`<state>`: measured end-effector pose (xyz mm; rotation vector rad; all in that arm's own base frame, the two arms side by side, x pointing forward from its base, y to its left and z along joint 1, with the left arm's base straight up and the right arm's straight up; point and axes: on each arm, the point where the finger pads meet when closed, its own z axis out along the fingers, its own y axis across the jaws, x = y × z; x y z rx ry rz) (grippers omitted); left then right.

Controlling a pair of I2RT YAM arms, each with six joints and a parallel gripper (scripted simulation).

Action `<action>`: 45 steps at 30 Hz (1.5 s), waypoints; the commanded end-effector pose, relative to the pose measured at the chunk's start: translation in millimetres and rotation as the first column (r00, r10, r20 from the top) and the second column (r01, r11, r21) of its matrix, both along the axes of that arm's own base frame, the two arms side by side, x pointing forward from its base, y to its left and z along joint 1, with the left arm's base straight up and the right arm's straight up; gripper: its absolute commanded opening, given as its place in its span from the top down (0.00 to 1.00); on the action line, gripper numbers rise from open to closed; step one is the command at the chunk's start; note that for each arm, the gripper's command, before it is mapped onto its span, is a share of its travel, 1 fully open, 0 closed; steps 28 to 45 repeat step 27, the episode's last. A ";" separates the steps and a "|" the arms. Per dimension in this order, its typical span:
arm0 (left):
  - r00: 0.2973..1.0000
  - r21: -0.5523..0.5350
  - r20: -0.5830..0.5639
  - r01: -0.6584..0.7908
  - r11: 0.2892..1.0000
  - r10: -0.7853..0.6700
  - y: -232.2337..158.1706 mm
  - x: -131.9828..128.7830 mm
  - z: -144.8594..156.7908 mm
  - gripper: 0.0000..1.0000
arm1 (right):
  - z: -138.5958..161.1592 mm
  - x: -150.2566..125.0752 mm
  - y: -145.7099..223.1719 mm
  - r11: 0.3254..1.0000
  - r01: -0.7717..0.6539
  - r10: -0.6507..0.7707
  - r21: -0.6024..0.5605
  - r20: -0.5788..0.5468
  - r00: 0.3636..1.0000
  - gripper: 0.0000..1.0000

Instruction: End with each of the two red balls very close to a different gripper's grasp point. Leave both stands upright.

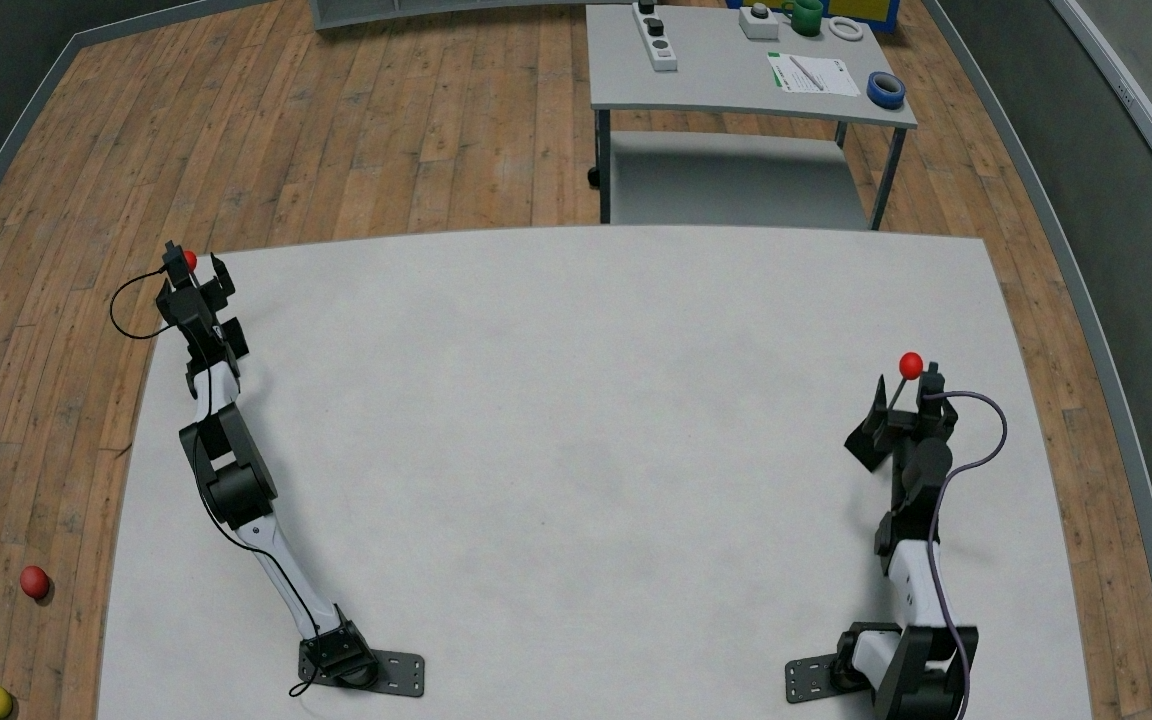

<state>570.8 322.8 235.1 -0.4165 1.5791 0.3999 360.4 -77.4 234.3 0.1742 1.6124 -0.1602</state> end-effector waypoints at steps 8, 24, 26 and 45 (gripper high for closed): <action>0.998 0.027 0.061 -0.001 1.000 -0.001 -1.5 4.4 36.2 0.00 | 26.5 28.8 -7.6 1.000 0.003 -0.001 -0.028 0.076 0.997 0.00; 0.998 0.028 0.062 -0.001 1.000 -0.001 -1.4 4.6 36.4 0.00 | 26.6 28.9 -7.6 1.000 0.003 -0.001 -0.029 0.077 0.997 0.00; 0.998 0.028 0.062 -0.001 1.000 -0.001 -1.4 4.6 36.4 0.00 | 26.6 28.9 -7.6 1.000 0.003 -0.001 -0.029 0.077 0.997 0.00; 0.998 0.028 0.062 -0.001 1.000 -0.001 -1.4 4.6 36.4 0.00 | 26.6 28.9 -7.6 1.000 0.003 -0.001 -0.029 0.077 0.997 0.00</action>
